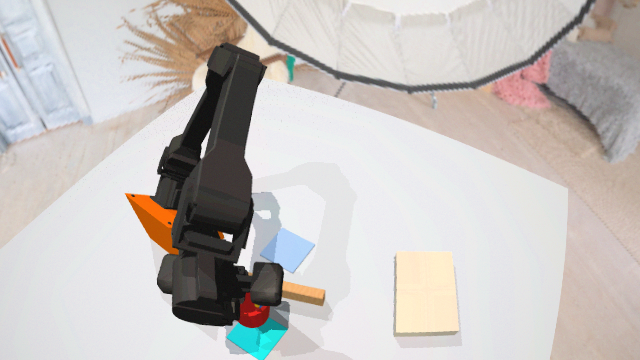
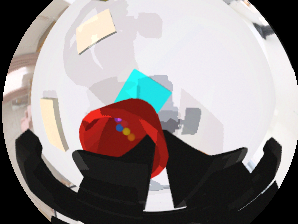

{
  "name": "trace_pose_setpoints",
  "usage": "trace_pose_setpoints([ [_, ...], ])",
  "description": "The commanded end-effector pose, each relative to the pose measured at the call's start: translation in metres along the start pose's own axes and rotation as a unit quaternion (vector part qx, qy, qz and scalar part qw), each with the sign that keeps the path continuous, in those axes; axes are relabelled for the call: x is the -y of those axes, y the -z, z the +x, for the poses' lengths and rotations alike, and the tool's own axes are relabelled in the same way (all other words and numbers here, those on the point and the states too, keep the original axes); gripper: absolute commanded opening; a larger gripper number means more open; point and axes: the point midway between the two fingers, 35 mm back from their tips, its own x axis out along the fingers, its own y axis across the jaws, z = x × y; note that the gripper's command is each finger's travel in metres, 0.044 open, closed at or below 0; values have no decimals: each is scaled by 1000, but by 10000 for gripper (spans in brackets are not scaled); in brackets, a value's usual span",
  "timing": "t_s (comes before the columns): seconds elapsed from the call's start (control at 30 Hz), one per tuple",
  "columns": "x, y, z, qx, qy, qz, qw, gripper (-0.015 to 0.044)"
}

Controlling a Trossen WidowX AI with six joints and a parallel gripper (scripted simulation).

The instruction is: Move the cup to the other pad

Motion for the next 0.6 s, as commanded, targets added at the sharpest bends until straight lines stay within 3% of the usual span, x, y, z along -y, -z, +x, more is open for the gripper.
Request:
trace_pose_setpoints([
  [0.0,3,-7,-2,2,2,-2,1000,0],
  [0.57,4,-14,16,2,2,-2,1000,0],
])
